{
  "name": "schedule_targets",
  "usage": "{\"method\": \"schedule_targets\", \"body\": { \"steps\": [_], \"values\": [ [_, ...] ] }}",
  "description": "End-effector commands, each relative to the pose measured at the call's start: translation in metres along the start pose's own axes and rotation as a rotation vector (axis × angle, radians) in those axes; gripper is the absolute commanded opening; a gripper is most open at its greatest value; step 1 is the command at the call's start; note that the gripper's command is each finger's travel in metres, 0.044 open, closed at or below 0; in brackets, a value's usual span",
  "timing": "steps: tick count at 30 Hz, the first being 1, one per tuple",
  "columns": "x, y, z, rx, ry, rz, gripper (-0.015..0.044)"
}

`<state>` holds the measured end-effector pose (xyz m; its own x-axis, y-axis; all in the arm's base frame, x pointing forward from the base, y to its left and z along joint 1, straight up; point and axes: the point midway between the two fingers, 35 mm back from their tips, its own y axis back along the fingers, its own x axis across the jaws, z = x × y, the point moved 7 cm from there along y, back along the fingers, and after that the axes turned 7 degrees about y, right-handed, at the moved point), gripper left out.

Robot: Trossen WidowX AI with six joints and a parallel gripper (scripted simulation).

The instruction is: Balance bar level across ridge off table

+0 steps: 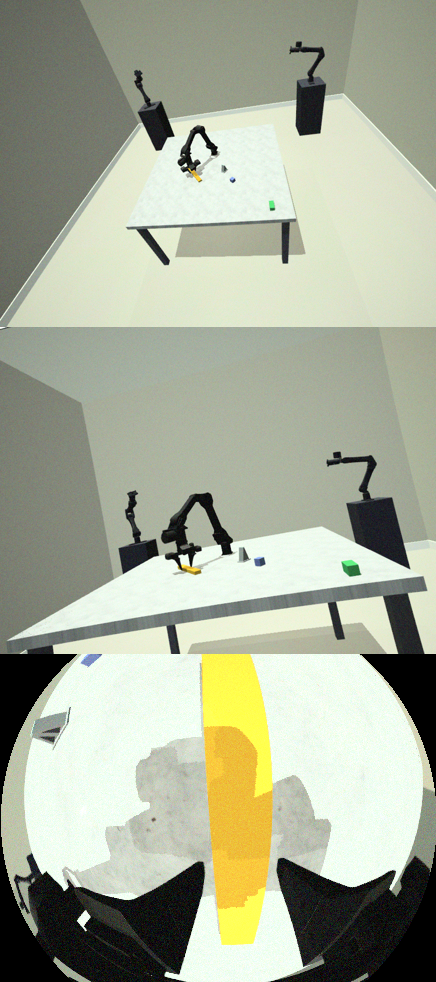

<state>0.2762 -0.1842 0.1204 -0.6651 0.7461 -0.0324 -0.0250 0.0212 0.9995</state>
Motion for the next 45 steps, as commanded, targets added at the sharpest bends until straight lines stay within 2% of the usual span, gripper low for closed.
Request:
{"method": "schedule_targets", "body": {
  "steps": [1, 9, 13, 45],
  "values": [
    [0.0, 0.0, 0.0, 0.0, 0.0, 0.0, 0.0157],
    [0.0, 0.0, 0.0, 0.0, 0.0, 0.0, 0.0104],
    [-0.001, 0.006, 0.0, 0.0, 0.0, 0.0, 0.0],
    [-0.005, 0.088, 0.001, -0.003, 0.003, 0.001, 0.0]
  ]
}}
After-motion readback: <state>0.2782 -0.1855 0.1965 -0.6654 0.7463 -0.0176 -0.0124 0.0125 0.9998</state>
